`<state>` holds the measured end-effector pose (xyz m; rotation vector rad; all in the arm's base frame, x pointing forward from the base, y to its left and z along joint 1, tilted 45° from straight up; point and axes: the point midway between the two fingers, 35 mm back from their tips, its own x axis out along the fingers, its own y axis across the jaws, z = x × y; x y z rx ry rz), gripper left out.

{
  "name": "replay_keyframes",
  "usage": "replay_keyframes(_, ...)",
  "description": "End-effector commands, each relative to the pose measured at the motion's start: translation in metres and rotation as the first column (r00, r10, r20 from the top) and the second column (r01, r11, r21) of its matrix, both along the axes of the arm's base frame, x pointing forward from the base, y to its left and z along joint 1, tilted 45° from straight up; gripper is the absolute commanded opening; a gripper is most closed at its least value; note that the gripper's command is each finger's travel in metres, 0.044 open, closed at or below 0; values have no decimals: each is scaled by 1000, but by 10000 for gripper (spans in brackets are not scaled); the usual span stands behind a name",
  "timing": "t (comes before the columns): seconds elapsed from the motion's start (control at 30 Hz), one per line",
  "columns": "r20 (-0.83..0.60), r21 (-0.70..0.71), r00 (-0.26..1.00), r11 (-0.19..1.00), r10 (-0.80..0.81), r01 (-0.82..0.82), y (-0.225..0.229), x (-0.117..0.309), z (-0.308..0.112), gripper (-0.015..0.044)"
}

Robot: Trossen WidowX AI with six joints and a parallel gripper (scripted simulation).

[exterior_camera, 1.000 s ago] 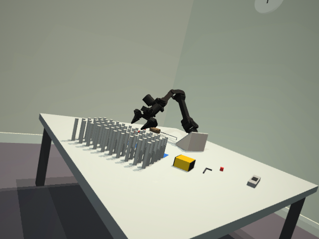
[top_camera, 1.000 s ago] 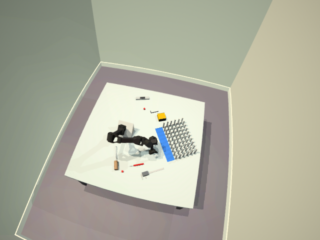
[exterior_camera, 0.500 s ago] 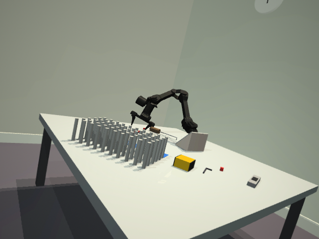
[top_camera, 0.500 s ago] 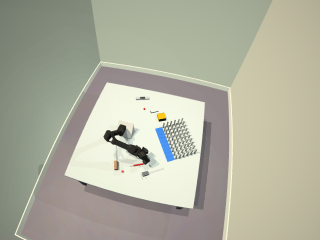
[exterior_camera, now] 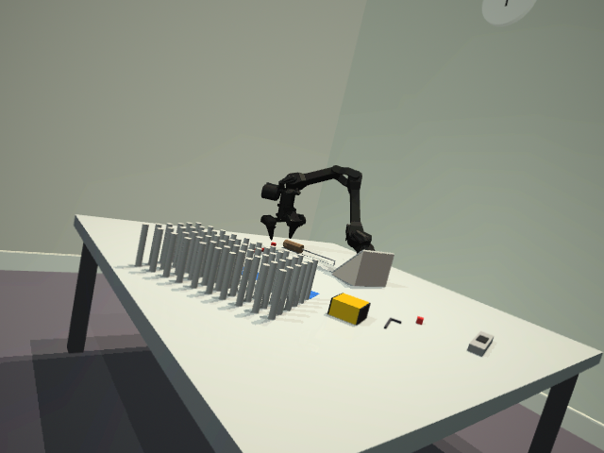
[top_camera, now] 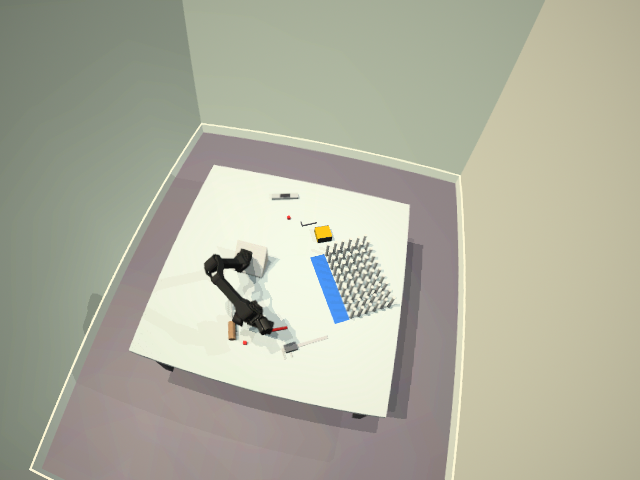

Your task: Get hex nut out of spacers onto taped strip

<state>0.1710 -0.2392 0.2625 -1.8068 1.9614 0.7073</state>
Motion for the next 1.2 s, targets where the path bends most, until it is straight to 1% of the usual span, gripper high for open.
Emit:
replay_keyframes(0.0, -321, 37, 947, 999, 19, -7, 0, -66, 37, 440)
replay_keyframes(0.03, -368, 51, 930, 999, 25, -7, 1, -76, 42, 440)
replay_keyframes(0.1, -391, 58, 920, 998, 28, -6, 1, -80, 44, 440)
replay_keyframes(0.8, -391, 58, 920, 998, 28, -6, 1, -87, 45, 440)
replay_keyframes(1.0, -391, 58, 920, 998, 28, -6, 1, -87, 45, 282)
replay_keyframes(1.17, -391, 58, 920, 998, 28, -6, 1, -87, 45, 280)
